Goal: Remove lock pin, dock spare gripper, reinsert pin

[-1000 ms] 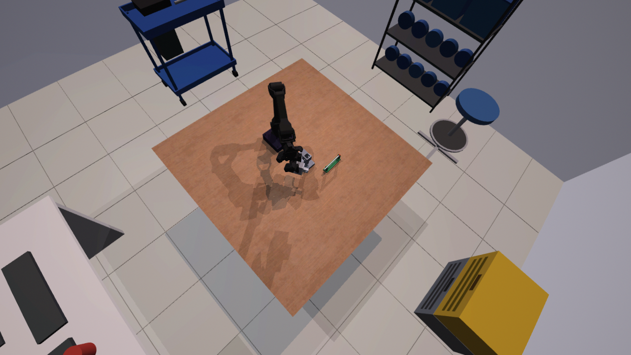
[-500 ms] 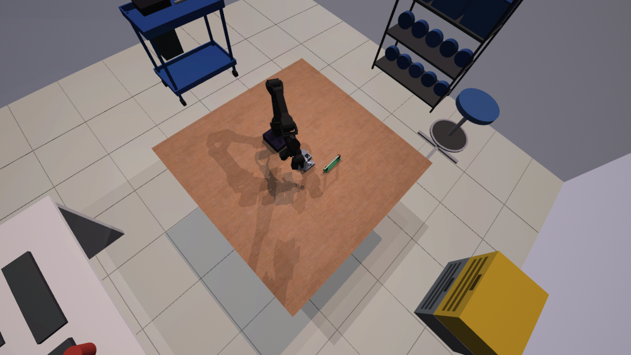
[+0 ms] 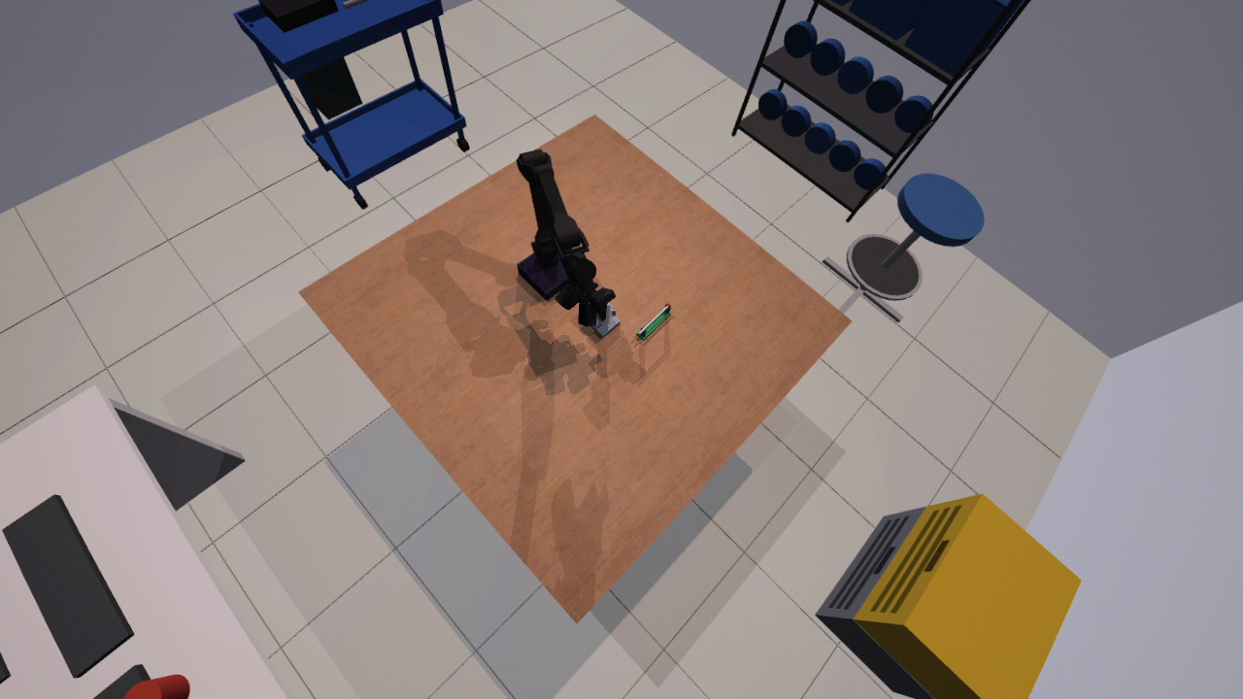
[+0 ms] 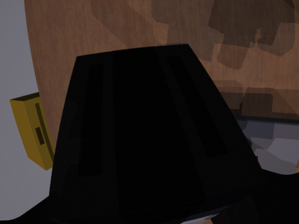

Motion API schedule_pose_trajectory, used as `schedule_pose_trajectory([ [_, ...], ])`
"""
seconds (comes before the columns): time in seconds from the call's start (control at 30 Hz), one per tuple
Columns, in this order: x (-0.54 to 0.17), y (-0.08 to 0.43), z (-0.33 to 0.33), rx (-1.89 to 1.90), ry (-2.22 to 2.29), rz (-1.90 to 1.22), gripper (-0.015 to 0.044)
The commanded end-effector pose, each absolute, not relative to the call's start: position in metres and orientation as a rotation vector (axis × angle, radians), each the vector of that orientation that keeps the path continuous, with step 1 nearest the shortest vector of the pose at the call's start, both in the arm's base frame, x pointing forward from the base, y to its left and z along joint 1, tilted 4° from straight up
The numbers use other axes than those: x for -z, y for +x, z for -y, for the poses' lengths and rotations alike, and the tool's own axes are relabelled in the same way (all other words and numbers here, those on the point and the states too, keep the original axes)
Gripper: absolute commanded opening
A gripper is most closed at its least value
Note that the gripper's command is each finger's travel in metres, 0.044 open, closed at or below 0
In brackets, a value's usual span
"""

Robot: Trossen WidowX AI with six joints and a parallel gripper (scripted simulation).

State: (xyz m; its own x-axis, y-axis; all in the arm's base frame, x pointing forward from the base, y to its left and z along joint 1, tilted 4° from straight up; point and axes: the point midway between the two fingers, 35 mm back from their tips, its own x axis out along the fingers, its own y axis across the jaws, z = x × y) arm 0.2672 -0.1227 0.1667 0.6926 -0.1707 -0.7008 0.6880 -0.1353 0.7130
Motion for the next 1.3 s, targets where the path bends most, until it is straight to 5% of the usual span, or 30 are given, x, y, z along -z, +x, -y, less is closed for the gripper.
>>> schedule_pose_trajectory([
  [0.0,-0.172,0.266,0.116,0.715,1.409,-0.451,0.0000],
  [1.27,-0.182,0.248,0.063,0.282,0.351,-0.475,0.0000],
])
